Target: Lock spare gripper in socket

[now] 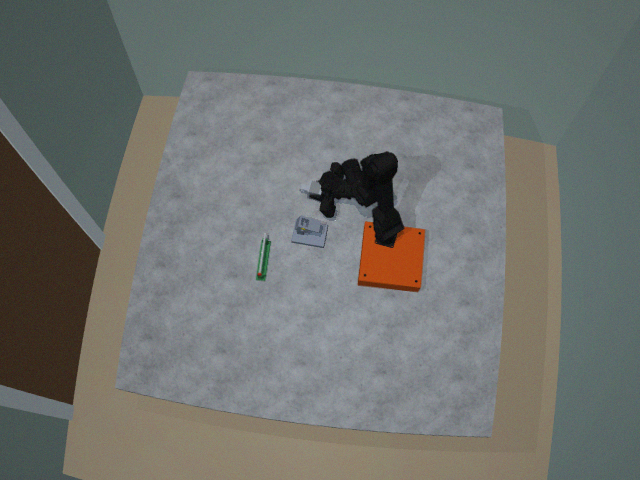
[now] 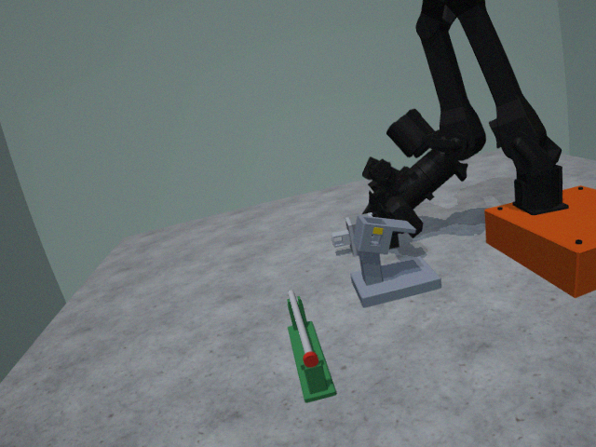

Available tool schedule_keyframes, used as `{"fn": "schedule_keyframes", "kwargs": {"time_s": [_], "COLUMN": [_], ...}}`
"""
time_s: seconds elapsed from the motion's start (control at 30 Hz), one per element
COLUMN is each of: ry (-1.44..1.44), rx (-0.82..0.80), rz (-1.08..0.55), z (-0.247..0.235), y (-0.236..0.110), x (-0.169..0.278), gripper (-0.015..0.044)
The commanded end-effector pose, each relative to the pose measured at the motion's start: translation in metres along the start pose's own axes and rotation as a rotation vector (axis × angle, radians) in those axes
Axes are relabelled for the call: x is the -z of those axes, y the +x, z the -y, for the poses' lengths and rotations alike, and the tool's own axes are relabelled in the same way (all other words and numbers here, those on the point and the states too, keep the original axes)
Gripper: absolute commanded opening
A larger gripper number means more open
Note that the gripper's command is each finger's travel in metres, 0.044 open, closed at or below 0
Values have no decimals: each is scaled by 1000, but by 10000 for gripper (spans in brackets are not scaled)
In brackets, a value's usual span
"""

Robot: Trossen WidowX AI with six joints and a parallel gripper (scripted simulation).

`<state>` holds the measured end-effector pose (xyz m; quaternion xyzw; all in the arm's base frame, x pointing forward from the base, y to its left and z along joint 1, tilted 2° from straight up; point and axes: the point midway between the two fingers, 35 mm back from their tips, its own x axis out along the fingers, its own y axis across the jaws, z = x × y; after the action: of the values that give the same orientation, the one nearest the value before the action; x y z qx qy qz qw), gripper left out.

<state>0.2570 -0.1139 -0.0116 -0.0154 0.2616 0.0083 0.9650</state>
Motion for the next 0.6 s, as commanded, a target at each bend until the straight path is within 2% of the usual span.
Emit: {"fn": "schedule_keyframes", "kwargs": {"time_s": [0.0, 0.03, 0.23, 0.57], "ry": [-3, -3, -3, -4], "rx": [1, 1, 1, 2], "rz": [-2, -2, -2, -1], "z": [0, 0, 2, 7], "y": [0, 0, 0, -3], "x": [1, 1, -3, -19], "gripper": [157, 150, 0, 0]}}
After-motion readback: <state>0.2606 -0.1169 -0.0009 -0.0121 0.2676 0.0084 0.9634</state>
